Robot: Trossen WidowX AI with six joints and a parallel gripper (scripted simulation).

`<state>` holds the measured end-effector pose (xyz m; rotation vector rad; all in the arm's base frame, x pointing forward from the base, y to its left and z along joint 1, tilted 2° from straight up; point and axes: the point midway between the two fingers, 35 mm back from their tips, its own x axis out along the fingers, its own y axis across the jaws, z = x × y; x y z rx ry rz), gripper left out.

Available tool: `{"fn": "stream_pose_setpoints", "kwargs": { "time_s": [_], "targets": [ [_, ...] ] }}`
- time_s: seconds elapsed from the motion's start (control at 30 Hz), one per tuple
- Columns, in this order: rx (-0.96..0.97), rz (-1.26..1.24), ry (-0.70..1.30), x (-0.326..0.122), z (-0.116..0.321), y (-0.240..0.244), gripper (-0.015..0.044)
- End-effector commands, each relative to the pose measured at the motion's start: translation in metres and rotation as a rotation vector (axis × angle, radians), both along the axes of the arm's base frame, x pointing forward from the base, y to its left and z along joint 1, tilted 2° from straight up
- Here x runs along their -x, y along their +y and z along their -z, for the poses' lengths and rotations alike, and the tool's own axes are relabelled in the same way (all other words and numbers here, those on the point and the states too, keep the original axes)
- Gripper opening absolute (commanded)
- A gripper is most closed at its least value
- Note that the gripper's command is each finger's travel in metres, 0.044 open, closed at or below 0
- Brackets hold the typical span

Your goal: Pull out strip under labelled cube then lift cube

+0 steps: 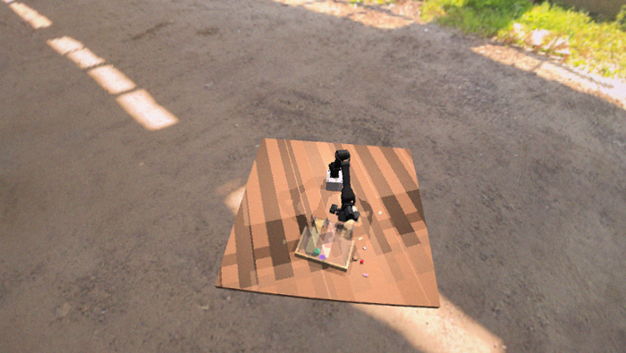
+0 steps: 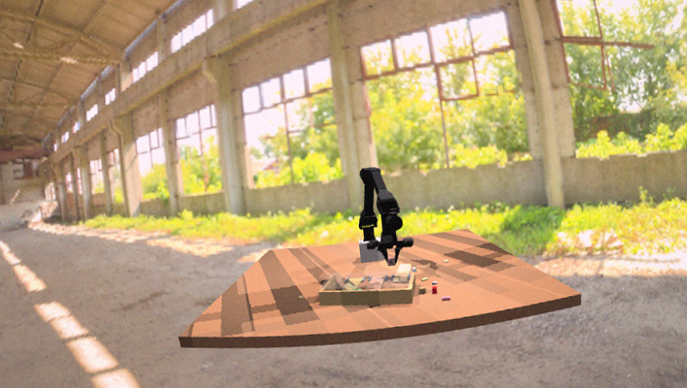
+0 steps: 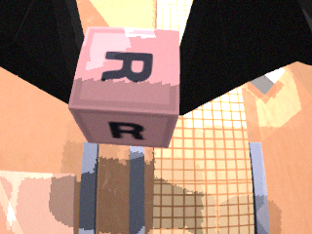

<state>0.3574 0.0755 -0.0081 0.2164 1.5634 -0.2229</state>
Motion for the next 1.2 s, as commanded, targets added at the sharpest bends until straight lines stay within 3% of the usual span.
{"fn": "stream_pose_setpoints", "kwargs": {
  "time_s": [0.0, 0.47, 0.73, 1.17],
  "targets": [
    [0.001, -0.001, -0.003, 0.013, -0.001, -0.003, 0.0],
    [0.002, -0.001, 0.001, 0.058, 0.002, -0.012, 0.0],
    [0.002, -0.001, 0.001, 0.058, -0.033, -0.012, 0.0],
    [0.002, -0.001, 0.001, 0.058, -0.035, -0.012, 0.0]
  ]
}}
